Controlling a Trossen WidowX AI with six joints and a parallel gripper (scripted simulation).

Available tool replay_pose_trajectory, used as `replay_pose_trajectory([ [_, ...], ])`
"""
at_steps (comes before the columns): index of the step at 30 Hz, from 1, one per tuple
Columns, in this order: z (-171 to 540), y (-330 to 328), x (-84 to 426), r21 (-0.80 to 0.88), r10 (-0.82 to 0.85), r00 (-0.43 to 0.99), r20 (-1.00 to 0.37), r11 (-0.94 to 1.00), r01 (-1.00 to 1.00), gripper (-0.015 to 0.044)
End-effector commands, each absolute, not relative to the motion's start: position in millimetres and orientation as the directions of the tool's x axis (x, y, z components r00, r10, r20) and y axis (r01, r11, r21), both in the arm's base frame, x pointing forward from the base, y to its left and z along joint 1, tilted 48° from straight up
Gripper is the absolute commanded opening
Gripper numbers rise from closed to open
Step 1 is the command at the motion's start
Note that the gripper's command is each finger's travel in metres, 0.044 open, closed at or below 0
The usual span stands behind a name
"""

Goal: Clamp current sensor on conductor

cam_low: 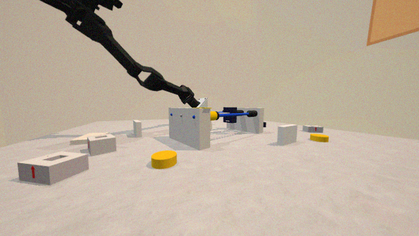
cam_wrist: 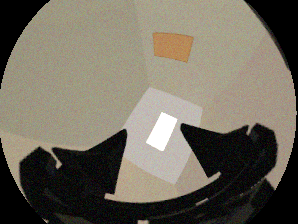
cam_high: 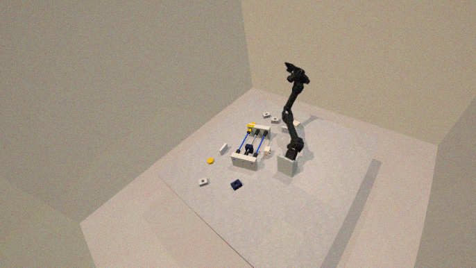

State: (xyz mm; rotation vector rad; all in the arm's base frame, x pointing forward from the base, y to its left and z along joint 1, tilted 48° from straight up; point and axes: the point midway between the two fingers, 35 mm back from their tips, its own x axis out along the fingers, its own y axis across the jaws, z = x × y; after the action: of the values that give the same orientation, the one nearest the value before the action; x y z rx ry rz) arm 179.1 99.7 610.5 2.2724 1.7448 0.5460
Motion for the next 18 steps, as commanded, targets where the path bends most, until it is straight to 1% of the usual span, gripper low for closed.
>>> replay_pose_trajectory([
  [1, 610.8, 99.2, 178.7, 0.4, 0.961, 0.226, 0.157, -0.271, 0.876, 0.0426],
  [2, 611.6, 98.0, 177.3, 0.414, 0.959, 0.231, 0.163, -0.279, 0.867, 0.044],
  [7, 621.1, 85.0, 158.5, 0.581, 0.927, 0.285, 0.243, -0.374, 0.723, 0.044],
  [10, 624.2, 80.1, 148.3, 0.641, 0.908, 0.321, 0.271, -0.419, 0.643, 0.044],
  [12, 630.2, 75.6, 142.4, 0.667, 0.897, 0.292, 0.332, -0.442, 0.6, 0.044],
  [15, 632.9, 72.1, 122.6, 0.749, 0.858, 0.352, 0.374, -0.503, 0.432, 0.044],
  [18, 631.9, 75.4, 105.1, 0.815, 0.818, 0.412, 0.402, -0.525, 0.246, 0.044],
])
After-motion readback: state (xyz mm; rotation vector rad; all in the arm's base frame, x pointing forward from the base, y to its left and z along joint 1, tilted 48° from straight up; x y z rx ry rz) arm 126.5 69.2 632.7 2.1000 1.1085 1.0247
